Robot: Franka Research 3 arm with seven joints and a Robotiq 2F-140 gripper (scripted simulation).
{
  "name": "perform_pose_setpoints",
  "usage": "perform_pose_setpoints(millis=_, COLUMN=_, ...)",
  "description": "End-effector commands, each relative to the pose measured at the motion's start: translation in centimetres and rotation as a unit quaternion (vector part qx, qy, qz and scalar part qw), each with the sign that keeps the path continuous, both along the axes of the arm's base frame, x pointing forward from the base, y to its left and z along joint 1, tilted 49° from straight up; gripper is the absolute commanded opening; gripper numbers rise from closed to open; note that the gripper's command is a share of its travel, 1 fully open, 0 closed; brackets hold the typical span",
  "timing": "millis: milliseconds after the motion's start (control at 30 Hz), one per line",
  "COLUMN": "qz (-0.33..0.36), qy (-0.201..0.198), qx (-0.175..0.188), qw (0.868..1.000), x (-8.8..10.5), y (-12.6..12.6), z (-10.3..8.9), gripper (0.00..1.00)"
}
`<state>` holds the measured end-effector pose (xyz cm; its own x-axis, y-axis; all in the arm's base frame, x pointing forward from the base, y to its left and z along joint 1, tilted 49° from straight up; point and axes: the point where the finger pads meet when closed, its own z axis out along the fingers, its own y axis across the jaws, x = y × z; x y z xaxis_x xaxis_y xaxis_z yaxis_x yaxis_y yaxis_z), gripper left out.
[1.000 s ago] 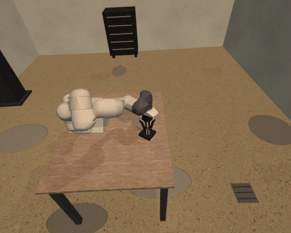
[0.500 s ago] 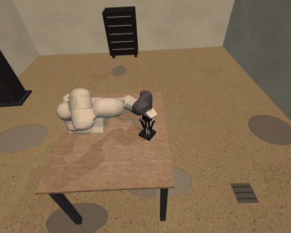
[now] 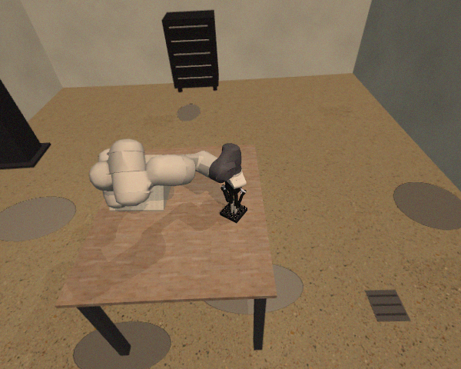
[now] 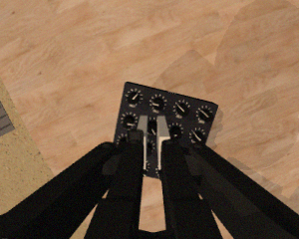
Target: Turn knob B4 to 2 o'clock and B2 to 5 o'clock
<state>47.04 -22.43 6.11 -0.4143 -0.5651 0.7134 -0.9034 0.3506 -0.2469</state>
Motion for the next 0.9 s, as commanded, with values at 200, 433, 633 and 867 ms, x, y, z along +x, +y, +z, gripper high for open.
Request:
perform_pose_setpoints(millis=200, qz=-0.051, qy=-0.062, qx=-0.011, qw=0.997, x=0.01, y=-0.18, z=-0.02, gripper=0.05)
perform_pose_setpoints(millis=433, qz=-0.058, qy=-0.07, qx=-0.012, qw=0.996, x=0.01, y=-0.18, z=-0.02, gripper=0.05)
perform_pose_setpoints(millis=633, qz=-0.059, qy=-0.071, qx=-0.013, qw=0.996, x=0.01, y=-0.18, z=-0.02, gripper=0.05)
perform_pose_setpoints(millis=867, qz=-0.059, qy=-0.071, qx=-0.013, qw=0.996, x=0.01, y=-0.18, z=-0.02, gripper=0.05)
